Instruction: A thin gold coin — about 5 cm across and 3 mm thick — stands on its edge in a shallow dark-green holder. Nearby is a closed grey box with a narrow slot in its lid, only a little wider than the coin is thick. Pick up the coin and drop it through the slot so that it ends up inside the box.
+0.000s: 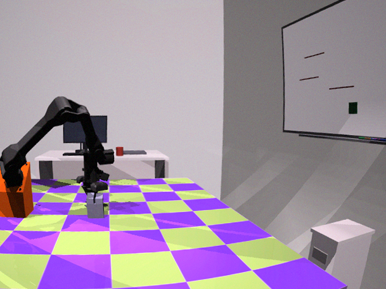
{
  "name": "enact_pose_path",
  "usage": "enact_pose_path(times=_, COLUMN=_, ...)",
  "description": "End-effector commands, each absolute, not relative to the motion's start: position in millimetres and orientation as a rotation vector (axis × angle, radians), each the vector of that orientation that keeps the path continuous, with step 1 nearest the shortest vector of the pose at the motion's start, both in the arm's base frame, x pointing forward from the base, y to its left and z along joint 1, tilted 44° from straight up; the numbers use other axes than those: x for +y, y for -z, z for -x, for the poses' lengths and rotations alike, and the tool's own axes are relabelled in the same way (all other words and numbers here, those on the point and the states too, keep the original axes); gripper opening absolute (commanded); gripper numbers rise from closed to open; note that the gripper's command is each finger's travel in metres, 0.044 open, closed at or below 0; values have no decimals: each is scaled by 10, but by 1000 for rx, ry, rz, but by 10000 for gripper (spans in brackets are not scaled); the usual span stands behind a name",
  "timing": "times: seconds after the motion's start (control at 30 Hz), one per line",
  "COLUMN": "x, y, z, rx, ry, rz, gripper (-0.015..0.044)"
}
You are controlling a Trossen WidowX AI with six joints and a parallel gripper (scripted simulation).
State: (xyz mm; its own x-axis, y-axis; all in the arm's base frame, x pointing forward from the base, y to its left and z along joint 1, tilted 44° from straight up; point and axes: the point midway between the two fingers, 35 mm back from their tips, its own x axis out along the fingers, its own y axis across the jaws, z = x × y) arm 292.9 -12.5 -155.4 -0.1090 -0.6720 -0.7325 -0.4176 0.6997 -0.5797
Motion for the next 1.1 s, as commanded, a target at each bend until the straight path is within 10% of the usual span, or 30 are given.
enact_pose_path(times=0.0, x=-131, y=1554, z=-2930, rx=1737, ry=270, rz=881, gripper=0)
enact_pose_path(times=1.07, x=276, y=1146, z=-3027, rx=1735, ry=264, rz=877, gripper=0)
